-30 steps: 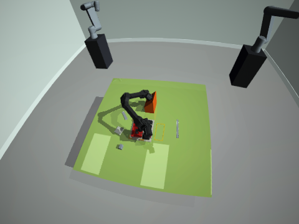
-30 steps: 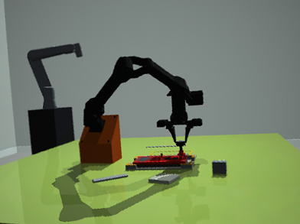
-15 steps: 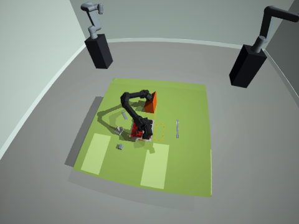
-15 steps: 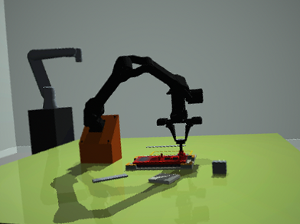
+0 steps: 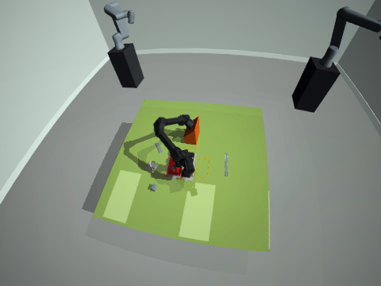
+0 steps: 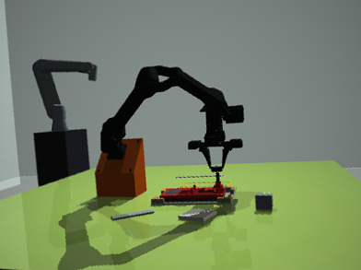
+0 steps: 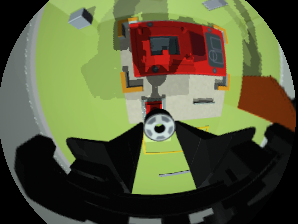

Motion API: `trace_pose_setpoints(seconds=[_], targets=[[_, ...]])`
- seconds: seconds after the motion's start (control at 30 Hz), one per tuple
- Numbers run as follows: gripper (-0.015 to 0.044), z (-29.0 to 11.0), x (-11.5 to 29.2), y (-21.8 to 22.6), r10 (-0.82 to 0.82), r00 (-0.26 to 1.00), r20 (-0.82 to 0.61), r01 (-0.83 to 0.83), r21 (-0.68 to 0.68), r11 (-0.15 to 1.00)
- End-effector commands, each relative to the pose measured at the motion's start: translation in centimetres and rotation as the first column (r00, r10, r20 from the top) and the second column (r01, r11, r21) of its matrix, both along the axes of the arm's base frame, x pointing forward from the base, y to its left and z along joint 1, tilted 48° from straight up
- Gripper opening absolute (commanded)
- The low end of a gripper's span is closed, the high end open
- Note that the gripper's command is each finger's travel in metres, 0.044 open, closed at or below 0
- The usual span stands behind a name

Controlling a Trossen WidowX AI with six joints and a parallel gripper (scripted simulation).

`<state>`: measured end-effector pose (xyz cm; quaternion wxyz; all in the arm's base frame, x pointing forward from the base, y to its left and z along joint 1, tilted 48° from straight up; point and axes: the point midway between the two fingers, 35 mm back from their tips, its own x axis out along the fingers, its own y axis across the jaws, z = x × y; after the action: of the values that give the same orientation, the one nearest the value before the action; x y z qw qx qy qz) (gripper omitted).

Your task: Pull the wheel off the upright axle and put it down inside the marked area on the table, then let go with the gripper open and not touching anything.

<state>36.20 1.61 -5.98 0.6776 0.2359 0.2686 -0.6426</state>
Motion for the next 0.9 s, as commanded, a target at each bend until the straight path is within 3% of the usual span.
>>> trace_pose_setpoints(seconds=[0.0, 0.23, 0.87], targets=[[0.0000, 0.9, 0.1, 1.2, 0.004, 1.000, 0.010, -0.004, 0.007, 1.000], [0.0000, 2.2, -0.5, 2.5, 0.004, 1.000, 0.010, -0.004, 0.007, 1.000], [0.0000, -3.8, -5.2, 7.7, 0.006, 1.000, 0.006, -0.006, 0.014, 1.000]])
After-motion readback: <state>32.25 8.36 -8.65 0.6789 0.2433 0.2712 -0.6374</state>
